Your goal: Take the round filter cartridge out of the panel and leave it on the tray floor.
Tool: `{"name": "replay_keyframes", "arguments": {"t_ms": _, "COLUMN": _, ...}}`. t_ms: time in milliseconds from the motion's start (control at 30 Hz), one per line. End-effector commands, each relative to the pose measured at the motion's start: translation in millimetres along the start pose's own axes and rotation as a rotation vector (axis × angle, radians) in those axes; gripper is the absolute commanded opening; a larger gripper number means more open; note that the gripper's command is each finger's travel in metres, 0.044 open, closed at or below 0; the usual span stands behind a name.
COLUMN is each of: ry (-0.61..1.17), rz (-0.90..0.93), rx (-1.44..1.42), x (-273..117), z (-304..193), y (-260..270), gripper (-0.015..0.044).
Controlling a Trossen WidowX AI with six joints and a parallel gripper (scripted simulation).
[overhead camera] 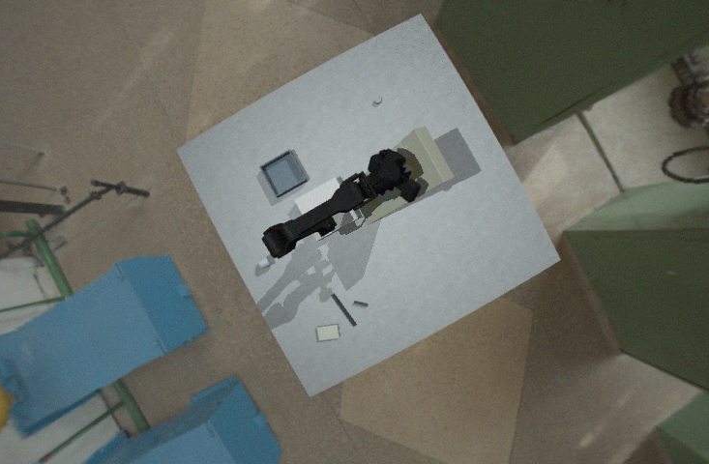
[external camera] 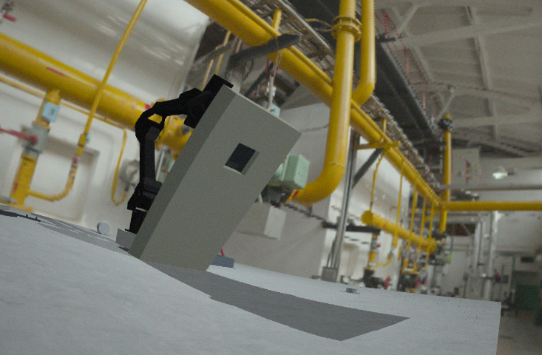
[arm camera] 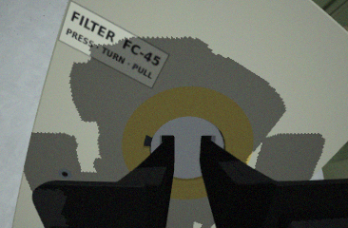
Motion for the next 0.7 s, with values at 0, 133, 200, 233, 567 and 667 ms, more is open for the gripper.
{"name": "replay_keyframes", "arguments": {"t_ms": 0, "ry": -0.004, "rz": -0.001, "rx": 0.140, "x": 5, "z": 1, "y": -1, "gripper": 0.0000}}
{"name": "replay_keyframes", "arguments": {"t_ms": 133, "ry": -0.004, "rz": -0.001, "rx": 0.279, "x": 5, "z": 1, "y": -1, "gripper": 0.0000}}
{"name": "replay_keyframes", "arguments": {"t_ms": 200, "ry": -0.004, "rz": -0.001, "rx": 0.349, "x": 5, "z": 1, "y": -1, "gripper": 0.0000}}
{"name": "replay_keyframes", "arguments": {"t_ms": 233, "ry": -0.004, "rz": -0.001, "rx": 0.383, "x": 5, "z": 1, "y": -1, "gripper": 0.0000}}
{"name": "replay_keyframes", "arguments": {"t_ms": 567, "ry": -0.003, "rz": 0.000, "rx": 0.352, "x": -21, "z": 3, "y": -2, "gripper": 0.0000}}
{"name": "replay_keyframes", "arguments": {"t_ms": 667, "ry": -0.001, "rz": 0.001, "rx": 0.335, "x": -39, "z": 3, "y": -2, "gripper": 0.0000}}
Point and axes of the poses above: the point midway between the two fingers, 35 mm back from their tips, its own x axis out along the fingers, its own y axis across the jaws, z = x × y, the point moved 2 cm from there along -x, back along the fingers, and after that the axes turned 15 degrees about -x, right-handed, at the moved point
